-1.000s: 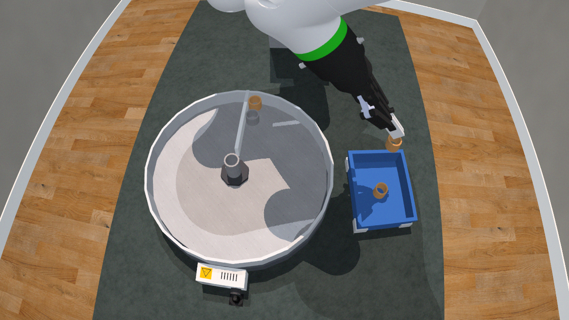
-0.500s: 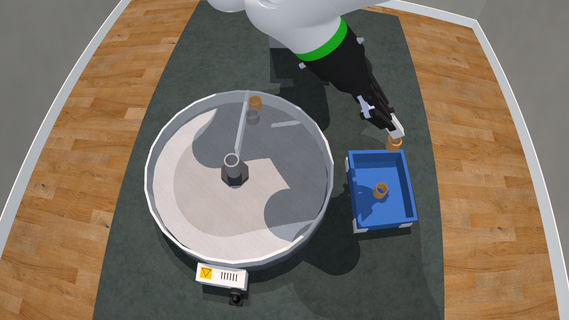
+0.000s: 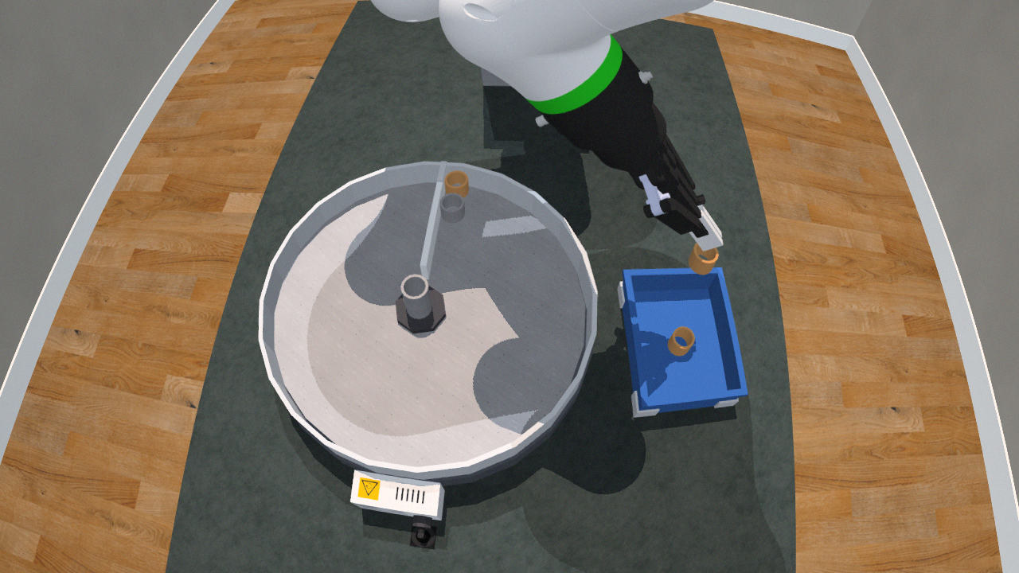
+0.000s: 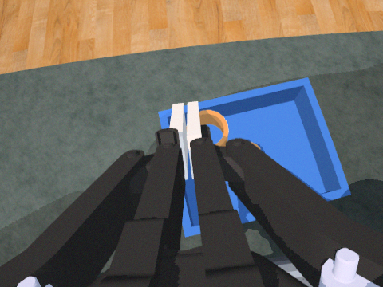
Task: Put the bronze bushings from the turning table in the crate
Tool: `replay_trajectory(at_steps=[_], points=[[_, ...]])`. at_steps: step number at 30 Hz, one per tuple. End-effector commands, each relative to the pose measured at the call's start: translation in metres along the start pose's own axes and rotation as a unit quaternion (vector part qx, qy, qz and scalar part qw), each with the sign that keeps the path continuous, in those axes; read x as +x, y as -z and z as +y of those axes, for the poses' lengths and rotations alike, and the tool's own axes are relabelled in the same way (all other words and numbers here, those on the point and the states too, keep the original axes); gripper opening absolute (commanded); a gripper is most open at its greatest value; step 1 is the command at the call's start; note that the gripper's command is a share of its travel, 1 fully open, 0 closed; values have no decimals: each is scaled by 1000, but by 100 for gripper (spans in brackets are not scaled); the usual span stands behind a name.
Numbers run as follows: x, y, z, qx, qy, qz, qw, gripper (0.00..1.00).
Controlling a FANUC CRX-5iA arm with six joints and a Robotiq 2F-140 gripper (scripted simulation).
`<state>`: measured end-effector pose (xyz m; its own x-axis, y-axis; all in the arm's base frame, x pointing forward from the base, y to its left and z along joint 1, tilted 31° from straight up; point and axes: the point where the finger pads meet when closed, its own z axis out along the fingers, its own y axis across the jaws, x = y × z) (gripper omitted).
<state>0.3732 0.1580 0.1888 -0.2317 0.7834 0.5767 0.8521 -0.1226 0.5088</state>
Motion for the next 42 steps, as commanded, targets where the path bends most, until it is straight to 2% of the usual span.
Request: replay_trajectory(at_steps=[1,17,42], points=[[-3,-4,0,1,-1,0,1000,0],[-51,-59,0,1,-1,0,1000,0],[-54,-62,0,1,-1,0,1000,0]])
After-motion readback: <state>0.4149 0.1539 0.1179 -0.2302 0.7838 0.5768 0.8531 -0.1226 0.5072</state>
